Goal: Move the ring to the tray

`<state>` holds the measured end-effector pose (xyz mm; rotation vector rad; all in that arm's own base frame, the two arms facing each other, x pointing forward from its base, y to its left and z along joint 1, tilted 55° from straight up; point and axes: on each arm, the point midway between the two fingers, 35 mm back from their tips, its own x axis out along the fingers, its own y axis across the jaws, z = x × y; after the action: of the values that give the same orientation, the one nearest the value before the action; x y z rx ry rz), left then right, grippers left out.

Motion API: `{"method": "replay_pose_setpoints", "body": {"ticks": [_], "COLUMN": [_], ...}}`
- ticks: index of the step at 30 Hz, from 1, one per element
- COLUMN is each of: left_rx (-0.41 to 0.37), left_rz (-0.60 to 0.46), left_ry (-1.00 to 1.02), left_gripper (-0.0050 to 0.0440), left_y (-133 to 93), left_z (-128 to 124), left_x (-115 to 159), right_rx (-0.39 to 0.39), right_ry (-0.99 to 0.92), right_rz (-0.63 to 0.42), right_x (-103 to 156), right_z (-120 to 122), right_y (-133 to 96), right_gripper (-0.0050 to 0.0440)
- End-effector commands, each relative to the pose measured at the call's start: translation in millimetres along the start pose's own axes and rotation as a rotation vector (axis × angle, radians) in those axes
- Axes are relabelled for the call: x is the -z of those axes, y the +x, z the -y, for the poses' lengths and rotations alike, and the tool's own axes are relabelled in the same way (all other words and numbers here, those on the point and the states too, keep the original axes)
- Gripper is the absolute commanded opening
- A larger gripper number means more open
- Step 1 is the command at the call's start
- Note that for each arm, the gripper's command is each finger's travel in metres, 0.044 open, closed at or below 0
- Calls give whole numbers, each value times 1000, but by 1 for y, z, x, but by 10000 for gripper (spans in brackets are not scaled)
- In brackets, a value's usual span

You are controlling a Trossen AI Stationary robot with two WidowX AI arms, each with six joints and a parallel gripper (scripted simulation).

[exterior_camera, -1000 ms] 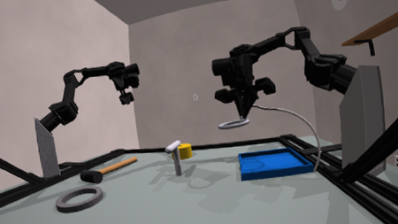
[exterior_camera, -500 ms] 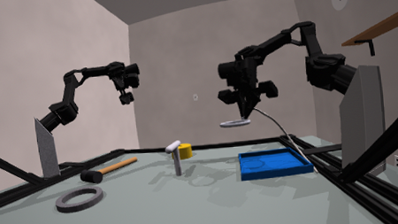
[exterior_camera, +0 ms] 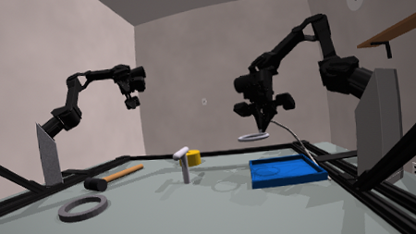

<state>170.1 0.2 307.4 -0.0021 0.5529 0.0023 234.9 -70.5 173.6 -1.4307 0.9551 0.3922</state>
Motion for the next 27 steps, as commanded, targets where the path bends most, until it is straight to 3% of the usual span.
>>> {"method": "replay_pose_setpoints", "body": {"ticks": [1, 27], "left_rx": [2, 2], "left_rz": [-1, -1], "left_ry": [3, 3], "left_gripper": [400, 400], "left_y": [0, 0], "left_z": [0, 0], "left_x": [0, 0], "right_rx": [-11, 5], "right_ry": [-5, -1], "right_rz": [5, 13], "right_x": [7, 66], "right_z": [-4, -18], "right_y": [4, 15], "right_gripper": [0, 0]}}
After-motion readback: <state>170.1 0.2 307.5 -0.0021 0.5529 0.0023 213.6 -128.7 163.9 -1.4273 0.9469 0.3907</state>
